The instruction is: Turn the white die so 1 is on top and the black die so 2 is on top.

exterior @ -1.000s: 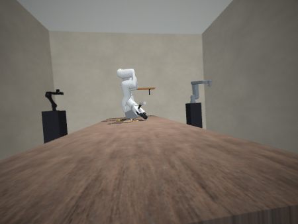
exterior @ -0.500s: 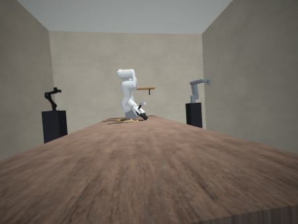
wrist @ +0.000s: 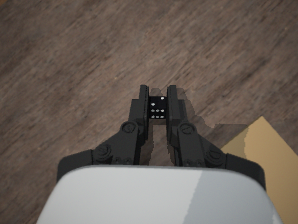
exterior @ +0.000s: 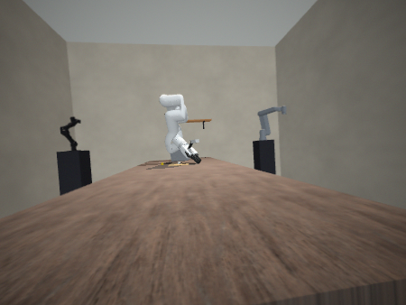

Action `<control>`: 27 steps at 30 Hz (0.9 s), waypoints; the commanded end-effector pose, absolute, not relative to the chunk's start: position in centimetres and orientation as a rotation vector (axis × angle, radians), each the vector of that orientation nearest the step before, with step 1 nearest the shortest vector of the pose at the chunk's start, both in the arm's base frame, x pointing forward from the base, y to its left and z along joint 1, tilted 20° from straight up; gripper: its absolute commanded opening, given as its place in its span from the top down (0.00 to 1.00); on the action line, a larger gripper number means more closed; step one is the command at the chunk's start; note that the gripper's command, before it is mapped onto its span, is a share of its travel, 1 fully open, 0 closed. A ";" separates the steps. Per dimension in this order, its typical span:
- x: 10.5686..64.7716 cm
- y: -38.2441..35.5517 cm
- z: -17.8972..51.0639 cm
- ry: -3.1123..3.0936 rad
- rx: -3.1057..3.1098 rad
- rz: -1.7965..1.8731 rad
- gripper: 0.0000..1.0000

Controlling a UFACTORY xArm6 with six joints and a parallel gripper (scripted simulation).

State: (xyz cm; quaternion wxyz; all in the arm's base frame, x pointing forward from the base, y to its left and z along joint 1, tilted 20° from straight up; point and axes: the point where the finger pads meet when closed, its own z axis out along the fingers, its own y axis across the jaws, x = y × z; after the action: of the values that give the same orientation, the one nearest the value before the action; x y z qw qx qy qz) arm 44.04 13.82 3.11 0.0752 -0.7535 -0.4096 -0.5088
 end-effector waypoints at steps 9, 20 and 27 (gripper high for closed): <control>44.1 13.8 3.2 -1.229 -2.259 -1.528 0.89; 44.1 13.8 3.2 -1.229 -2.259 -1.528 0.85; 44.1 13.8 3.2 -1.229 -2.259 -1.528 0.73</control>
State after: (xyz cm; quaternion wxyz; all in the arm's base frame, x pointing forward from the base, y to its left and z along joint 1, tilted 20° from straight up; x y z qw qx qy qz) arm 44.04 13.82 3.11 0.0752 -0.7535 -0.4096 -0.5088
